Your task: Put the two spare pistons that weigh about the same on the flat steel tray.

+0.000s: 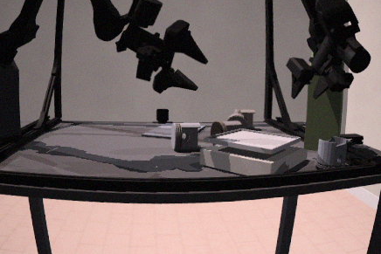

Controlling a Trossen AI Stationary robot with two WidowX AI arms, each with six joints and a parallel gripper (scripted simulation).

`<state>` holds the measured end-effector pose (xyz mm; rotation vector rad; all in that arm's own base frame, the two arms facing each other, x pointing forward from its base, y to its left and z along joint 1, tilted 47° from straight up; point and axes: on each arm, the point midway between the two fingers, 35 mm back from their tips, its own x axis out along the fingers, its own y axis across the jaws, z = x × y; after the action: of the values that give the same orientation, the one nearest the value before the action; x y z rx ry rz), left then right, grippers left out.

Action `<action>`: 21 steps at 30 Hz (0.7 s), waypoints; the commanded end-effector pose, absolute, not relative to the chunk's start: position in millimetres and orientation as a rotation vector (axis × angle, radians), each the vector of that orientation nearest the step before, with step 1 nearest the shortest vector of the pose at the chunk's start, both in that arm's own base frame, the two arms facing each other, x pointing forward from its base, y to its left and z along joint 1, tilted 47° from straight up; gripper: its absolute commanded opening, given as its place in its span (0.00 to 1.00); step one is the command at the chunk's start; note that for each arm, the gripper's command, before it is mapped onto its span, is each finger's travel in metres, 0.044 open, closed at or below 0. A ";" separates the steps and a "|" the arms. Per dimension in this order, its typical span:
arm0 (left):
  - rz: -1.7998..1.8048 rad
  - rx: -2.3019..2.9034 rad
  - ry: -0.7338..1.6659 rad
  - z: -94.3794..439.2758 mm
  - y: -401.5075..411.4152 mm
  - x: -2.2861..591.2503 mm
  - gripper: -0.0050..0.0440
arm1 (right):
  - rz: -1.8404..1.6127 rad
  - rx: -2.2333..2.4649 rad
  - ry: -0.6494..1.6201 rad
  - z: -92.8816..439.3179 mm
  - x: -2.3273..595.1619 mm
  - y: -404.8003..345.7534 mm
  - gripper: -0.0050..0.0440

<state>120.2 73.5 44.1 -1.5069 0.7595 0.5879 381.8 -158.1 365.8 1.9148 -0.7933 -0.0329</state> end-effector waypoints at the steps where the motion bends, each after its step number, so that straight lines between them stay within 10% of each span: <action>1: 0.588 -1.507 0.760 44.1 73.5 120.2 0.92 | -0.033 1.915 -0.793 365.8 381.8 -158.1 0.92; 21: 0.638 -1.405 0.743 41.8 93.0 116.6 0.87 | -0.087 1.832 -0.743 351.2 370.4 -150.4 1.00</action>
<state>119.1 80.5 42.8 -1.4667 0.7533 0.6062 378.3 -156.2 362.7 1.8797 -0.7818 -0.0516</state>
